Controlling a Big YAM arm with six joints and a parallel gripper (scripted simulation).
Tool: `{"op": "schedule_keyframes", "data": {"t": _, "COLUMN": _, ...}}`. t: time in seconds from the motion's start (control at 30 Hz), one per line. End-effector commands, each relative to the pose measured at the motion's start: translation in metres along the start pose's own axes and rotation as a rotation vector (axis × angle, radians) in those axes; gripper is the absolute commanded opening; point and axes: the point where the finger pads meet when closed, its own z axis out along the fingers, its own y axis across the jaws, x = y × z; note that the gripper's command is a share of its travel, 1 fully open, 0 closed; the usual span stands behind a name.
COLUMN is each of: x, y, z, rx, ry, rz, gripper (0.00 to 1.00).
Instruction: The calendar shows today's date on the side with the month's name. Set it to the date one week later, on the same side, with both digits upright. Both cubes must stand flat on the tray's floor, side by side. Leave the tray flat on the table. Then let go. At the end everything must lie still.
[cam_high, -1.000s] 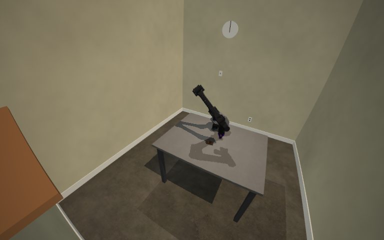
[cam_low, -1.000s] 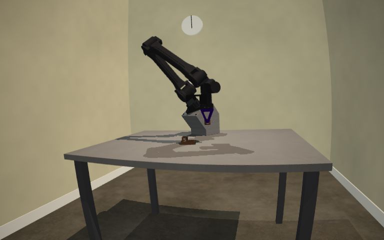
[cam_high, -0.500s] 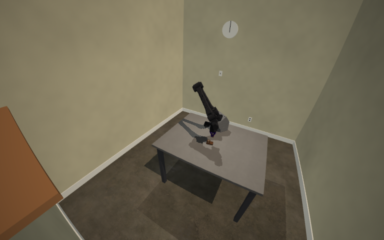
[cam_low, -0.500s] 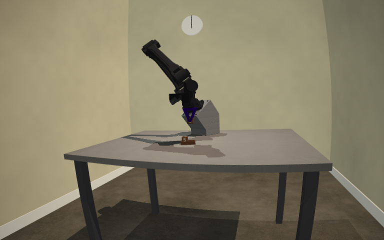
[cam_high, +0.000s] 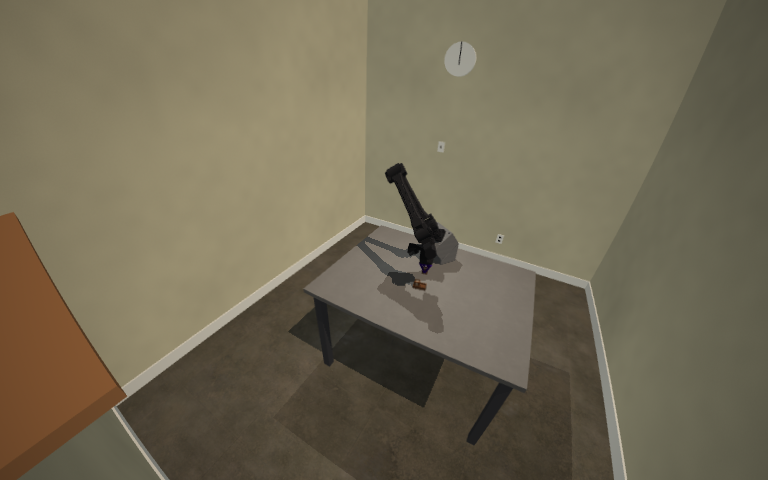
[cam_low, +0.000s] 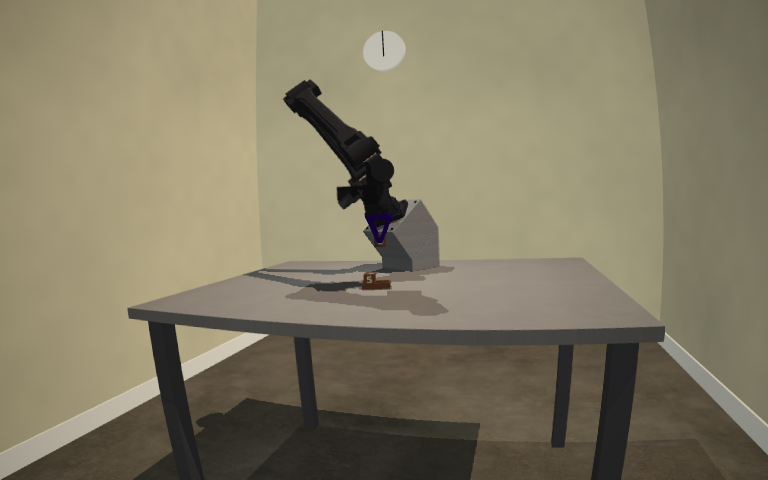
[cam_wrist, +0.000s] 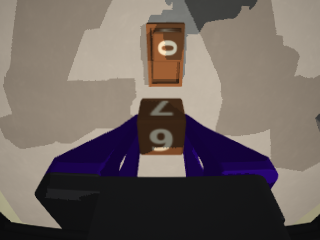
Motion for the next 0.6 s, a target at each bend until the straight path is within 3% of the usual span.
{"op": "schedule_keyframes", "data": {"t": 0.0, "x": -0.001, "y": -0.003, "z": 0.006, "rx": 0.007, "ry": -0.004, "rz": -0.008, "gripper": 0.26}}
{"op": "schedule_keyframes", "data": {"t": 0.33, "x": -0.001, "y": -0.004, "z": 0.024, "rx": 0.008, "ry": -0.003, "rz": -0.009, "gripper": 0.26}}
{"op": "schedule_keyframes", "data": {"t": 0.57, "x": -0.001, "y": -0.005, "z": 0.047, "rx": 0.009, "ry": -0.004, "rz": -0.010, "gripper": 0.26}}
